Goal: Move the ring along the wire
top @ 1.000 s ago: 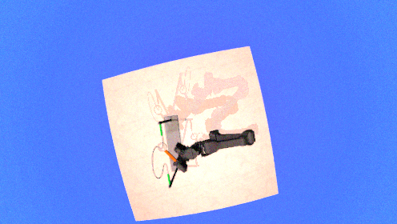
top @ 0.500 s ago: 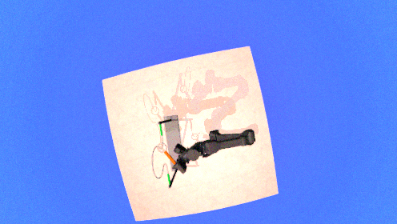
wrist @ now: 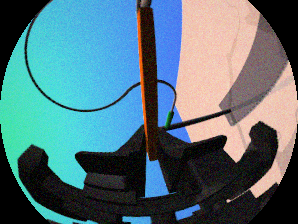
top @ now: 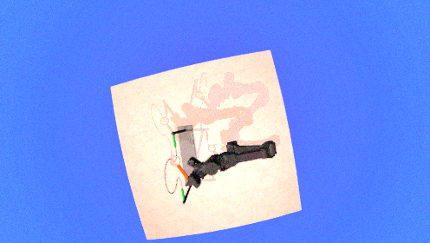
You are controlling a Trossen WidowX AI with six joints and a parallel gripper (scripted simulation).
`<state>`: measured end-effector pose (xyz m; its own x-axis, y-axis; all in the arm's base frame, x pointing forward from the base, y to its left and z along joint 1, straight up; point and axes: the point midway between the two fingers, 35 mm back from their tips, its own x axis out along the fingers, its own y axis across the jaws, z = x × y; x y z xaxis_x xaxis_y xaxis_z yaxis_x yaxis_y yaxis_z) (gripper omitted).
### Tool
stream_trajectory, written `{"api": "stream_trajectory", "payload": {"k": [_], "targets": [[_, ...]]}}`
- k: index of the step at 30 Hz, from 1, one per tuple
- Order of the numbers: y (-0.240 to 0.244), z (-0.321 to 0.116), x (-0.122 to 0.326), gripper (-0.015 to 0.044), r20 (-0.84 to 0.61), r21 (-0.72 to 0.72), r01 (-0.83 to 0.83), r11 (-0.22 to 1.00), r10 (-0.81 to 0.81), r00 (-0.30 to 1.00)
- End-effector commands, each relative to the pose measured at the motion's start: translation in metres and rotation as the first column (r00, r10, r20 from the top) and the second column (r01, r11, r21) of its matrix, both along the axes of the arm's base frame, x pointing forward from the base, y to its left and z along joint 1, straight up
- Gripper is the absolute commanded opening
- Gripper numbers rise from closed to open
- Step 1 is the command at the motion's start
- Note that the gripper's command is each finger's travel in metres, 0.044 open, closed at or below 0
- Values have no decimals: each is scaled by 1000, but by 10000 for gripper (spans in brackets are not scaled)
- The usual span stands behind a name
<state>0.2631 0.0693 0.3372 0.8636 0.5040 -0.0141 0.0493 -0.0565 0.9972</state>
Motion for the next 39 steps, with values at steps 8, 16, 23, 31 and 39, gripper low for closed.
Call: {"api": "stream_trajectory", "payload": {"k": [8,16,23,31,39], "targets": [[-3,25,-1,-150,6,129,-9,992,8,1000],[-7,39,-2,-150,4,216,-12,976,12,1000],[-12,51,-2,-150,4,291,-16,956,15,1000],[-17,65,0,-150,-5,368,5,930,-3,1000],[-23,79,6,-150,-36,433,63,899,-53,998]]}}
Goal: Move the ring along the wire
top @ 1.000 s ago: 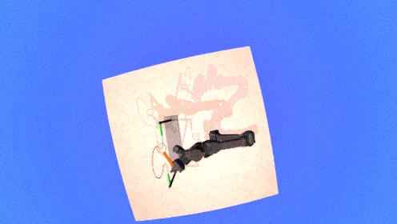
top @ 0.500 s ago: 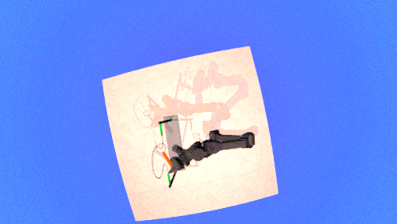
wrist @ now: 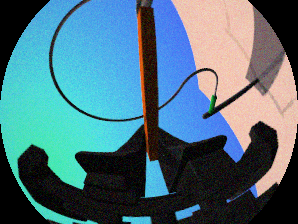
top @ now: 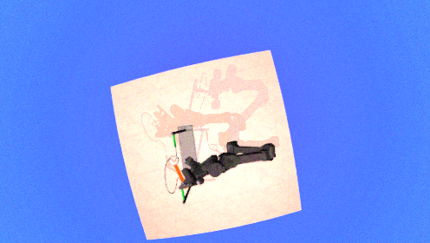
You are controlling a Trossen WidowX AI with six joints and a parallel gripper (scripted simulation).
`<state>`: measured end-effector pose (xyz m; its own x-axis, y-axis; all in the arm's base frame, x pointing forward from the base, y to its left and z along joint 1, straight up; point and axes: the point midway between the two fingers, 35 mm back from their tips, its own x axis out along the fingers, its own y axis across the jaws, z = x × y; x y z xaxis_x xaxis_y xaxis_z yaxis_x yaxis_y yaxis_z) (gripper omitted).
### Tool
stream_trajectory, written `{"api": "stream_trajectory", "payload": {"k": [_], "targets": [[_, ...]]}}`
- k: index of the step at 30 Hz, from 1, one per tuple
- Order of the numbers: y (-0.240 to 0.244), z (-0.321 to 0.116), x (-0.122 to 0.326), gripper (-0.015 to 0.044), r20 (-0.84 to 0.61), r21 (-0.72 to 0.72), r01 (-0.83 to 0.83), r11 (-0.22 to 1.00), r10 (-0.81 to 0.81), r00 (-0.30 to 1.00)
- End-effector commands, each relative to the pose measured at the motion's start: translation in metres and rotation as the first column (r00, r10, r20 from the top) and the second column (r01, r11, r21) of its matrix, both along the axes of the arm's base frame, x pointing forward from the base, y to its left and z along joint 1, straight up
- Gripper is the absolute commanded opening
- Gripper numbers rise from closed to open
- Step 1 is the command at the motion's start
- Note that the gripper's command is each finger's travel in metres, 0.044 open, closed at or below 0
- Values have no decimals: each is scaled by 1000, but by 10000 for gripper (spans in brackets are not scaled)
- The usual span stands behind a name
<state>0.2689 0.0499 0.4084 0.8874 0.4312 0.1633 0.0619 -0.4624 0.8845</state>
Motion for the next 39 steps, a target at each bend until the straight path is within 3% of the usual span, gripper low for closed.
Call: {"api": "stream_trajectory", "payload": {"k": [1,12,39], "targets": [[-4,9,1,-150,0,33,14,999,-14,1000],[-9,16,0,-150,-4,11,13,1000,-13,1000],[-7,9,1,-150,-23,-260,12,966,-19,1000]]}}
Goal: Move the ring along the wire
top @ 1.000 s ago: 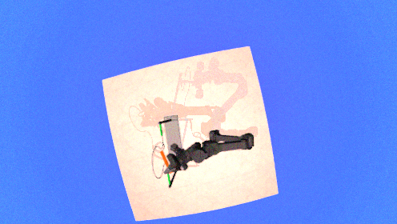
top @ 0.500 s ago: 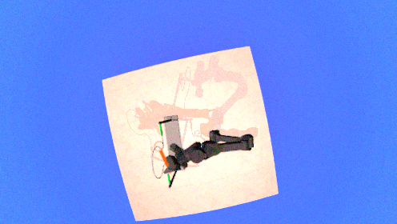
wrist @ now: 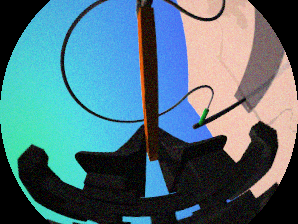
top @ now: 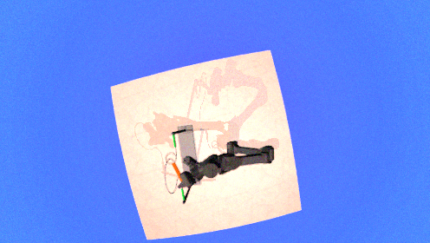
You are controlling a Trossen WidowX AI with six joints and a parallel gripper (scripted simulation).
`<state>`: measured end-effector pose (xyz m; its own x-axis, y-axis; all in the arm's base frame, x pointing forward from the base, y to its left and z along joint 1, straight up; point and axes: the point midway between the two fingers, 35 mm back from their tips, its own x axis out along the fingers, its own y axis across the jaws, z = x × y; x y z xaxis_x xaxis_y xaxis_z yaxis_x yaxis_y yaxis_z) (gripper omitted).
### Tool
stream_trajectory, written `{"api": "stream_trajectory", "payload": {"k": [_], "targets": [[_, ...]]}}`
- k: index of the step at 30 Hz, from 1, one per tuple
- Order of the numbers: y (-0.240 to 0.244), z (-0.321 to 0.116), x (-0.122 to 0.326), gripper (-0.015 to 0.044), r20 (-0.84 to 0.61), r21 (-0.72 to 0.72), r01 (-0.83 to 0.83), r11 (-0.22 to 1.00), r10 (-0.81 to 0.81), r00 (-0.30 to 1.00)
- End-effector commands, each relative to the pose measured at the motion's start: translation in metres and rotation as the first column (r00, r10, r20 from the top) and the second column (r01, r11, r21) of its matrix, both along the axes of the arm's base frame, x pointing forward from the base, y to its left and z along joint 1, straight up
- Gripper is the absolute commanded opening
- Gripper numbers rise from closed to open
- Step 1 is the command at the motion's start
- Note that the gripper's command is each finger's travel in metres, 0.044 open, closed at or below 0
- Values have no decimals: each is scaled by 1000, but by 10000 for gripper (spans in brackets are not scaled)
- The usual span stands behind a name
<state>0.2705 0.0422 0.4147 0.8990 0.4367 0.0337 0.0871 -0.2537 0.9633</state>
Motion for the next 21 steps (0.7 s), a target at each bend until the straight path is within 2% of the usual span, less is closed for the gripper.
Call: {"api": "stream_trajectory", "payload": {"k": [1,21], "targets": [[1,2,-1,-150,7,-47,-4,999,5,1000],[3,-5,-1,-150,-7,-223,-4,975,2,1000]]}}
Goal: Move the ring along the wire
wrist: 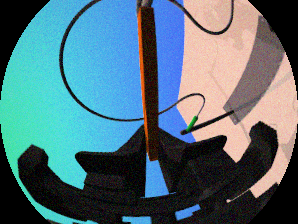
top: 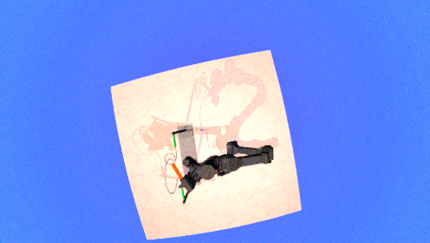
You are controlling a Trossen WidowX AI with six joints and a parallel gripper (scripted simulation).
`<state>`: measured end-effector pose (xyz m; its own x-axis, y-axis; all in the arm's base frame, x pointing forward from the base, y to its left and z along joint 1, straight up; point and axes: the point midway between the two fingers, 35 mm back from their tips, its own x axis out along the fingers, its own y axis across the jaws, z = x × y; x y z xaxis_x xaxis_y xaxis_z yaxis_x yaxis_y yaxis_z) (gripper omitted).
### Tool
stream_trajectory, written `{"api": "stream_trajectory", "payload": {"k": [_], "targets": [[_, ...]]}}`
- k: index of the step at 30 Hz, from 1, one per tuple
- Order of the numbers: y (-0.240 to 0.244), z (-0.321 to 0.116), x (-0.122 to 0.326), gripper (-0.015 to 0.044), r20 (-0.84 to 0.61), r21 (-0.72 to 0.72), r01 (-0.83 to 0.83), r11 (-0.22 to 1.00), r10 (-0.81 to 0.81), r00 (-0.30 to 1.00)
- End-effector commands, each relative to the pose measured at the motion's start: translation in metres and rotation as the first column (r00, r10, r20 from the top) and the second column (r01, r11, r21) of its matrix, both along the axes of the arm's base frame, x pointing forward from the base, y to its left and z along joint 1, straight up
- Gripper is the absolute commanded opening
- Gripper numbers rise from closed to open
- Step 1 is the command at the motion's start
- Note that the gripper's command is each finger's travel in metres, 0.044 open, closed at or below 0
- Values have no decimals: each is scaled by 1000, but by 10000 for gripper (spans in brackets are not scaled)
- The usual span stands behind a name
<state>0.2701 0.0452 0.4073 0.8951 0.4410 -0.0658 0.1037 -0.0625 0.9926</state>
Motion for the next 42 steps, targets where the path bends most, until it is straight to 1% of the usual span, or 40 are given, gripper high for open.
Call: {"api": "stream_trajectory", "payload": {"k": [1,22,42], "targets": [[0,2,0,-150,9,-39,4,999,-4,1000],[0,-5,0,-150,-5,-224,5,975,-7,1000],[-2,-12,0,-150,-17,-406,4,914,-13,1000]]}}
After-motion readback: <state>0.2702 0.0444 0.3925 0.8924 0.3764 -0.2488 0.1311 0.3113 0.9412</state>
